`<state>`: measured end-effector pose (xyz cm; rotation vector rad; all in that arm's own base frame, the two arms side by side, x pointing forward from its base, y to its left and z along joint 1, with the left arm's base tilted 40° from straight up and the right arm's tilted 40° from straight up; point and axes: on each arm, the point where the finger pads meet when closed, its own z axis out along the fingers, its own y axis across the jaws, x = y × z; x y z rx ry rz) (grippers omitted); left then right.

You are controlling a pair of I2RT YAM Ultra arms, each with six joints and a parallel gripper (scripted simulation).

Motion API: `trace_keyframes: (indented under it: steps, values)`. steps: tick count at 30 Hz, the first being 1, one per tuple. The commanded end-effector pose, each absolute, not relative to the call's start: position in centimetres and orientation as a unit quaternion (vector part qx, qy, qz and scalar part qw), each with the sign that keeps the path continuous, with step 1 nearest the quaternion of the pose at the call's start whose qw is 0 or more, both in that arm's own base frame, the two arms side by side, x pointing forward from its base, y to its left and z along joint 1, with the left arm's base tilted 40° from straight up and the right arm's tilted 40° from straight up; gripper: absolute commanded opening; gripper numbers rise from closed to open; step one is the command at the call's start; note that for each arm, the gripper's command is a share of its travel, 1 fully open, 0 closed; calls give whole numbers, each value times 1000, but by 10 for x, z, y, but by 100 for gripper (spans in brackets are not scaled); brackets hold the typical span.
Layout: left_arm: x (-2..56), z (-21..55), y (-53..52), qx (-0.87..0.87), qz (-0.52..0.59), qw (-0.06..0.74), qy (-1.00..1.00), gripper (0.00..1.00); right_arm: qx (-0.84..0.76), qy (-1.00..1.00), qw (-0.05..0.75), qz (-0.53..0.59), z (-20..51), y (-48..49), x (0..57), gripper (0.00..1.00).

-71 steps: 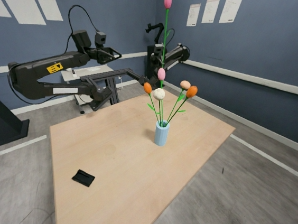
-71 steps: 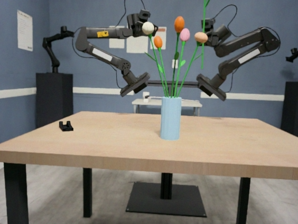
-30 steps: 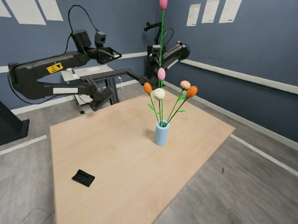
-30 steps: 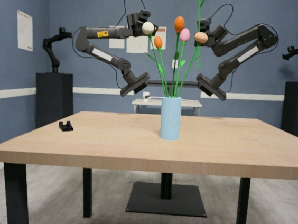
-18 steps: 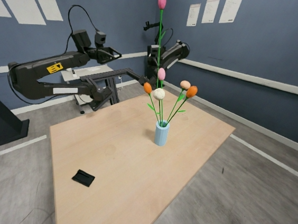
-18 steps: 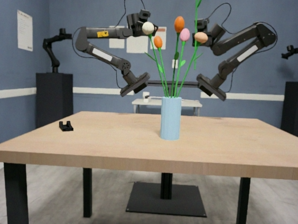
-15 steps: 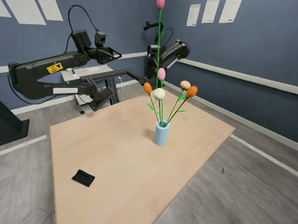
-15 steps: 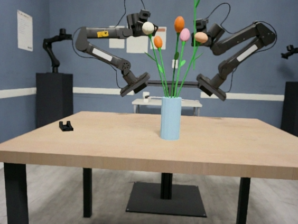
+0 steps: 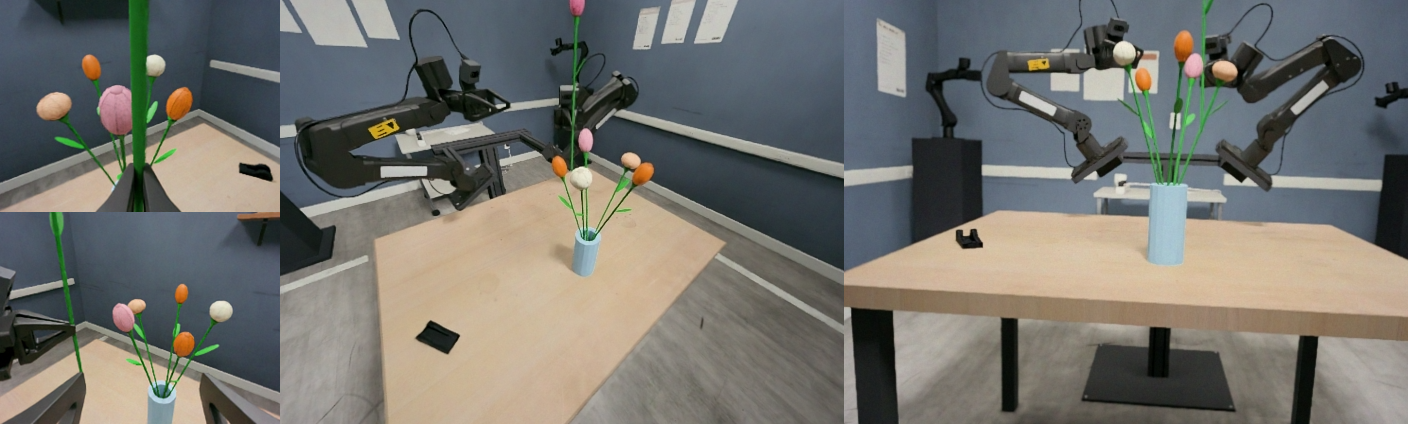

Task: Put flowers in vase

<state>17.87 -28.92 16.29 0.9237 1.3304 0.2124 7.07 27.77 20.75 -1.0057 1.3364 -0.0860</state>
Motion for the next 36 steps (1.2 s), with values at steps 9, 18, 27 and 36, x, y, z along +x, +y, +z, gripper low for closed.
trace_keyframes:
  steps: [9, 18, 27, 36]
  values:
    - [178, 163, -323, 423, 51, 685, 591, 0, -456, 587, 668, -43, 202, 279, 68, 70]
    - [182, 151, -338, 438, 40, 674, 594, 0, -456, 587, 668, -43, 202, 279, 68, 70]
    - [185, 143, -350, 450, 30, 666, 595, 0, -456, 587, 668, -43, 202, 279, 68, 70]
    - [186, 132, -365, 468, 17, 653, 595, 0, -456, 587, 668, -43, 202, 279, 68, 70]
